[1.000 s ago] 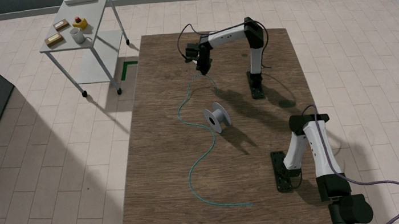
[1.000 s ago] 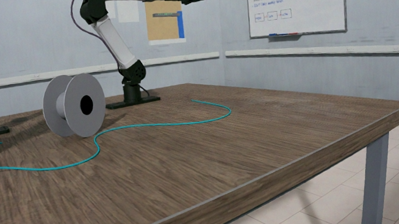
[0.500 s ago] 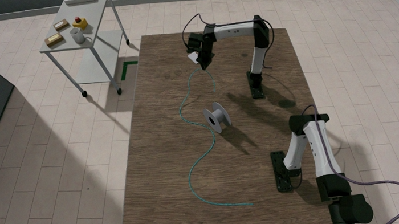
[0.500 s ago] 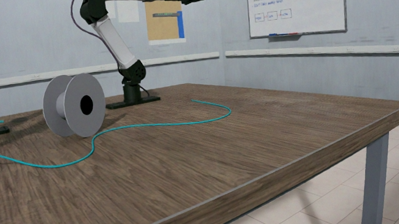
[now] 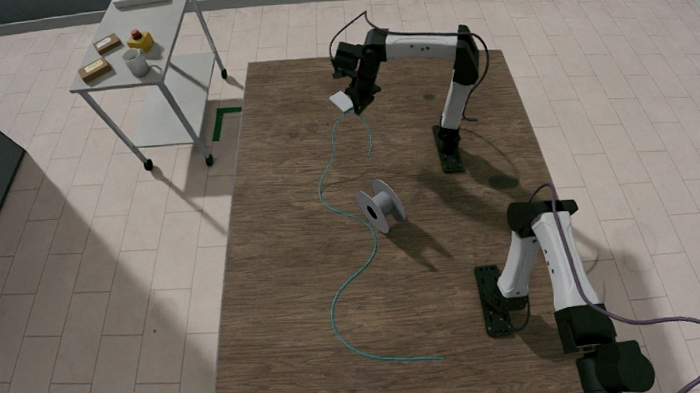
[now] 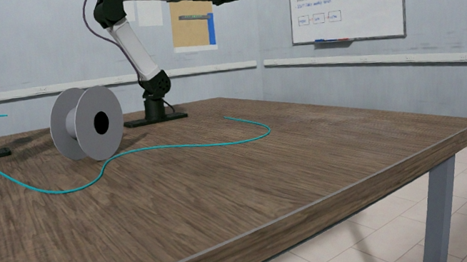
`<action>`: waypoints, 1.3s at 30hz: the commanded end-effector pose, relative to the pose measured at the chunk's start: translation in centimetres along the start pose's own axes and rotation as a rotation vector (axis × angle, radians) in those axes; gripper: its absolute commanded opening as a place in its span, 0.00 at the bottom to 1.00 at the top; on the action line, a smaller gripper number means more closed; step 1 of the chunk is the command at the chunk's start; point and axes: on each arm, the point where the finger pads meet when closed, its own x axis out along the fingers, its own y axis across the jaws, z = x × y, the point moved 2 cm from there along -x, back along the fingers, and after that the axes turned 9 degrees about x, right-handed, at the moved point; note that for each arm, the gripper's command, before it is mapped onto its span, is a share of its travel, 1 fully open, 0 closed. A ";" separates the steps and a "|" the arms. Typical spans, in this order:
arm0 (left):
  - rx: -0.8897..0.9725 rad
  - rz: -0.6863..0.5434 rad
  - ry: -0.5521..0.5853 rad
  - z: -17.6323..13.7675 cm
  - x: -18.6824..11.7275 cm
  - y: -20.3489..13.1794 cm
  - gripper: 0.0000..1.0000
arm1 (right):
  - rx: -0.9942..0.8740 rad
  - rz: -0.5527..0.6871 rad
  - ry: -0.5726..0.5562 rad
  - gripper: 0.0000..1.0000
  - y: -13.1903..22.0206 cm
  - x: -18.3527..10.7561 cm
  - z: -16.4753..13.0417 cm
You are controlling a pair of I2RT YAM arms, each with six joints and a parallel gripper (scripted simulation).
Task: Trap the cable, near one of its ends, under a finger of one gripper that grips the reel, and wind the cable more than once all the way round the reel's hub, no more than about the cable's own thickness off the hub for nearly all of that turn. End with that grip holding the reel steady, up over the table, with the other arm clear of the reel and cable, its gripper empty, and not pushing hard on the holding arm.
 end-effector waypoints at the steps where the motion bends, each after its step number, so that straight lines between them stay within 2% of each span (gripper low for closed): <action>1: -0.006 0.013 -0.003 -0.1 0.0 0.2 1.00 | 0.054 0.040 -0.004 0.00 0.2 -1.5 -0.2; 2: -0.006 0.013 -0.003 -0.1 0.0 0.2 1.00 | 0.071 0.030 0.013 0.00 0.0 -1.0 -0.2; 4: -0.006 0.013 -0.003 -0.1 0.0 0.2 1.00 | 0.083 0.066 -0.015 0.00 0.4 -2.3 -0.1; 16: -0.006 0.013 -0.003 -0.1 0.0 0.2 1.00 | 0.162 0.106 -0.018 0.00 0.7 -3.5 0.2; 39: -0.006 0.013 -0.003 -0.1 0.0 0.2 1.00 | 0.163 0.099 -0.006 0.00 0.3 -2.7 0.1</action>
